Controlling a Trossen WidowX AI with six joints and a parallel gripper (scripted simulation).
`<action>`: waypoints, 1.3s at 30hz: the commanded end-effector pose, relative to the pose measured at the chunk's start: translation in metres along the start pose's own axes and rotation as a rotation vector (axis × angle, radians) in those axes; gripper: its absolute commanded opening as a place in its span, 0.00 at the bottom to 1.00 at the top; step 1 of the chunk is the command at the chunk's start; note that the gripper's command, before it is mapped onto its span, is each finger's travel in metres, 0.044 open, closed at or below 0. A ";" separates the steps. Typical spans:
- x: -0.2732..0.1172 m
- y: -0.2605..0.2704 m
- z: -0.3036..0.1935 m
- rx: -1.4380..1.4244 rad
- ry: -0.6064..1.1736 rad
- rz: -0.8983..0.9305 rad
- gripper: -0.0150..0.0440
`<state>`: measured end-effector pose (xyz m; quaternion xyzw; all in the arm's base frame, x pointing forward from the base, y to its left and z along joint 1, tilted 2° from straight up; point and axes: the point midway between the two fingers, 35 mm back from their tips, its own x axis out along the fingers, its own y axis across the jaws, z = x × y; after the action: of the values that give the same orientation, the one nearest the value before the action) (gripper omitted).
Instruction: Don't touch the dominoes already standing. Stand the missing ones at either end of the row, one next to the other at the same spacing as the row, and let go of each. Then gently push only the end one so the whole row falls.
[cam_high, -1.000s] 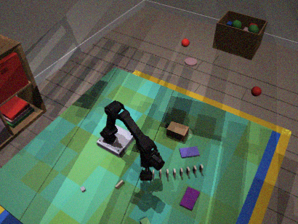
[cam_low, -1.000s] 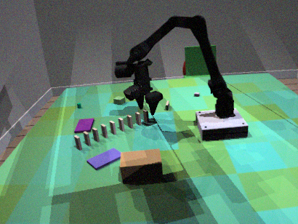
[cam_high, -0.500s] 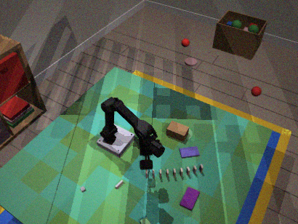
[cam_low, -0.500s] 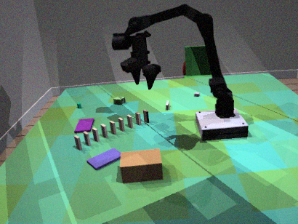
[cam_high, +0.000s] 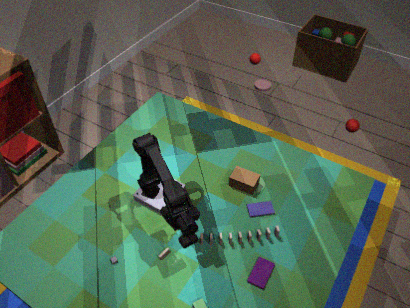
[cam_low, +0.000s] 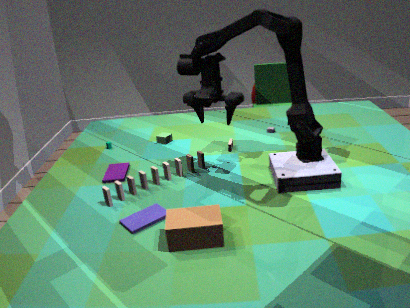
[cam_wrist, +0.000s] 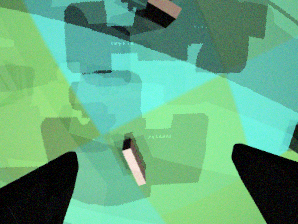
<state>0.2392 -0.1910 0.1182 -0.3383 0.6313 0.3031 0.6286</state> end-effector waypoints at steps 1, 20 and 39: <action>0.027 0.026 -0.048 -0.319 0.003 -0.009 1.00; 0.054 0.023 -0.050 -0.305 0.005 -0.001 1.00; 0.106 0.022 -0.050 -0.319 0.004 -0.008 1.00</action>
<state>0.1940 -0.2244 0.0197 -0.4369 0.5769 0.3938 0.5667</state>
